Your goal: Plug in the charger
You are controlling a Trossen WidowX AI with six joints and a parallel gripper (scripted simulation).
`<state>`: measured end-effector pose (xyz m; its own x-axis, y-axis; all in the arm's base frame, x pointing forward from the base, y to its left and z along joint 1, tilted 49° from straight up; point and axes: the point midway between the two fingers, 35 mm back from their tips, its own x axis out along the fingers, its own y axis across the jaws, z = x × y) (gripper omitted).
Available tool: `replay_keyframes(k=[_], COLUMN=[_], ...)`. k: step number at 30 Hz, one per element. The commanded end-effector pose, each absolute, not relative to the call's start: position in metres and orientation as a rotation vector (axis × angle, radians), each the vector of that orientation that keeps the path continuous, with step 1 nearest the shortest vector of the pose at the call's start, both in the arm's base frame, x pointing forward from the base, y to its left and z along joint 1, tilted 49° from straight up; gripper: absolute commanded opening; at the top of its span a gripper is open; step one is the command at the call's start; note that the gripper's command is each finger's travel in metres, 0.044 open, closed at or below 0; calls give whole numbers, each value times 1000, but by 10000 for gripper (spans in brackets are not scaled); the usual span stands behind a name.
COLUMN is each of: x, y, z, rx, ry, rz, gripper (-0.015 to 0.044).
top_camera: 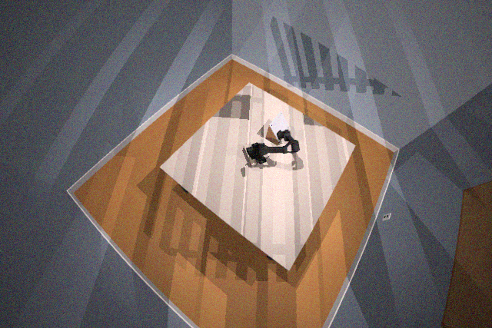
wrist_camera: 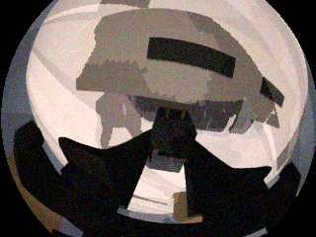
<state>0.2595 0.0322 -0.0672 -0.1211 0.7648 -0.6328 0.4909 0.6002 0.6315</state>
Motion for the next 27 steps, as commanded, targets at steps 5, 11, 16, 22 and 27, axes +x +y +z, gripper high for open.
replay_keyframes(k=[5,11,16,22,27], x=[261,261,262,264,265], y=[31,31,30,30,29], z=[-68,-68,-69,-70,-70], rx=[1034,1034,1034,1033,1033], ry=[1776,1776,1776,1776,1775], rz=[322,322,322,322,322], gripper=[0,0,0,0,0])
